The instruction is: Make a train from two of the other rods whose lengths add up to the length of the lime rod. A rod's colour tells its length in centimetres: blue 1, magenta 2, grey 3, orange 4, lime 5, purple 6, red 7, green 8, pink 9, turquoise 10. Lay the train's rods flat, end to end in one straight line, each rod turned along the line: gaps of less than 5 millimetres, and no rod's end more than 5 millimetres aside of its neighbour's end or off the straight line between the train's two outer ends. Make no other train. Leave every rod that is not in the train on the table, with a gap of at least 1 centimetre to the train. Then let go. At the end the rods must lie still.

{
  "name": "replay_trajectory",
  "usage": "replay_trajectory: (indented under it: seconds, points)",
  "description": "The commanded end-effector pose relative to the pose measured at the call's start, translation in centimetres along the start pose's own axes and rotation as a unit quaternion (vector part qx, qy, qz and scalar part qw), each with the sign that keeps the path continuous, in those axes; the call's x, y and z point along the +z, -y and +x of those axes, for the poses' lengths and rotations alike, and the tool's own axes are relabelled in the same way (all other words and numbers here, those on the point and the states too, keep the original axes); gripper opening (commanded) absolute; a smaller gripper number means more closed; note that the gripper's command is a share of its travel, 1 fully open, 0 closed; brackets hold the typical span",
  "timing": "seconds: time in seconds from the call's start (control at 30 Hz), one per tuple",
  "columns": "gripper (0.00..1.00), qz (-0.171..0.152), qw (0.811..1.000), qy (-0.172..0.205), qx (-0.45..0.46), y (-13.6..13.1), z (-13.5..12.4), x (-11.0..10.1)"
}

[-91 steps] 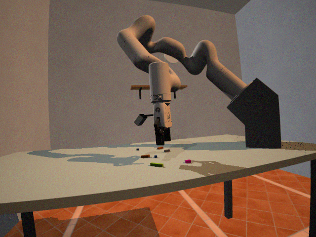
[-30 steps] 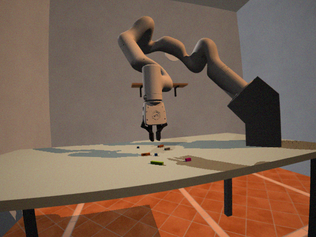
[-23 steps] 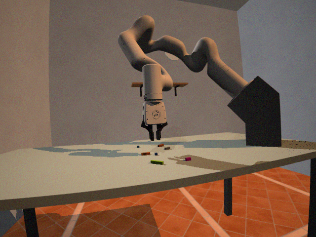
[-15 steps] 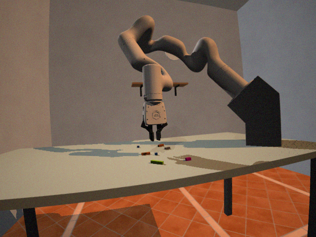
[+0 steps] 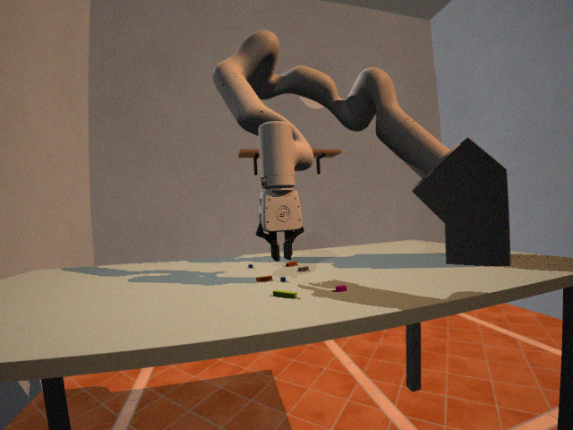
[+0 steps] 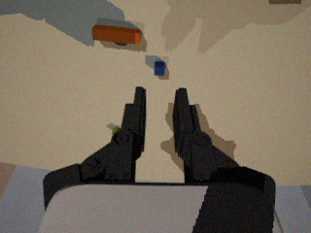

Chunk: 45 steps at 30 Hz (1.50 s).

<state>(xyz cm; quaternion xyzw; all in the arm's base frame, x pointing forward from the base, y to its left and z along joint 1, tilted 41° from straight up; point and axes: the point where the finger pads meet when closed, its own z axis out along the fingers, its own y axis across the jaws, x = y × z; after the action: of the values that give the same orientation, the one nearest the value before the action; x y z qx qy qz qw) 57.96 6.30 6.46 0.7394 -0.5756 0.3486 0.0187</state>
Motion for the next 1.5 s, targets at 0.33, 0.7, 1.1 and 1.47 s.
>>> replay_trajectory:
  seconds: [0.33,0.7,1.1,1.47]
  points:
    - [0.24,0.001,1.0,0.0,0.0,0.0,0.0,2.0]
    - [0.24,0.001,1.0,0.0,0.0,0.0,0.0,3.4]
    - [0.24,0.001,1.0,0.0,0.0,0.0,0.0,3.8]
    - [0.24,0.001,1.0,0.0,0.0,0.0,0.0,3.8]
